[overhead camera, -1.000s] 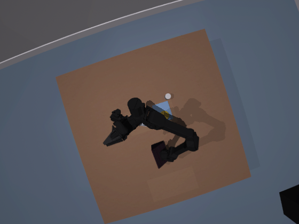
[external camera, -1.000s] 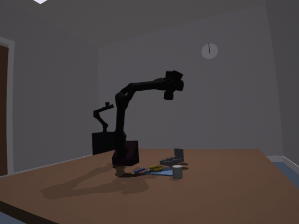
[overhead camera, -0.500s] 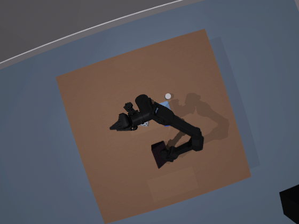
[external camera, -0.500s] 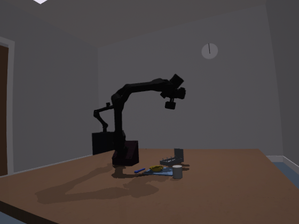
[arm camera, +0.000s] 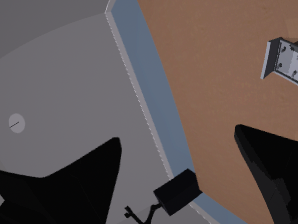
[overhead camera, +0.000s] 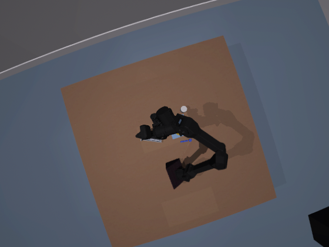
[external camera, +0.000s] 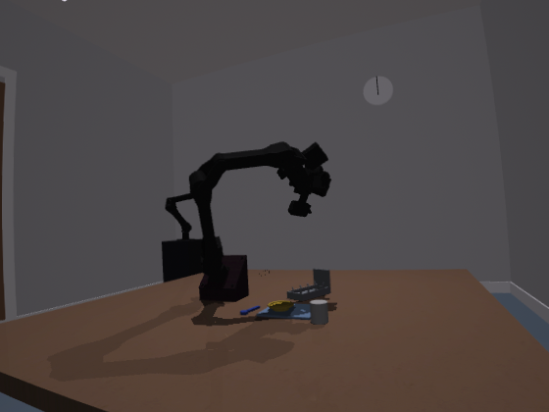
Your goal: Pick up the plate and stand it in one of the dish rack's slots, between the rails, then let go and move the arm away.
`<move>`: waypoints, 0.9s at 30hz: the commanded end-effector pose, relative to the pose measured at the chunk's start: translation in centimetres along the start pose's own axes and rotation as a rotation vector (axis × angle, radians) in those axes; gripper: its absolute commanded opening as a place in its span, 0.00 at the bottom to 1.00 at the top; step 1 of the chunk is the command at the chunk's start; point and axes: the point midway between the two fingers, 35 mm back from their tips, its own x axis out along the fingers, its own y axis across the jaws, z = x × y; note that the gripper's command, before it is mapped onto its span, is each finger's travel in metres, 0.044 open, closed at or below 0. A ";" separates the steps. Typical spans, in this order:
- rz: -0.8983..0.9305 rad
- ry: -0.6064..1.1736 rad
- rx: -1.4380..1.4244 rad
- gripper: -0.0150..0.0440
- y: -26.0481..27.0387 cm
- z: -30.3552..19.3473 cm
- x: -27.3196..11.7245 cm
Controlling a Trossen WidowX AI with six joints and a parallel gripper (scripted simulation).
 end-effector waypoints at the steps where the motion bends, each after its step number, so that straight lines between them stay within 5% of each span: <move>1: -0.096 -0.036 -0.013 0.93 -2.4 0.3 -0.8; 27: -0.921 -0.078 -0.211 0.93 -19.9 0.1 -11.5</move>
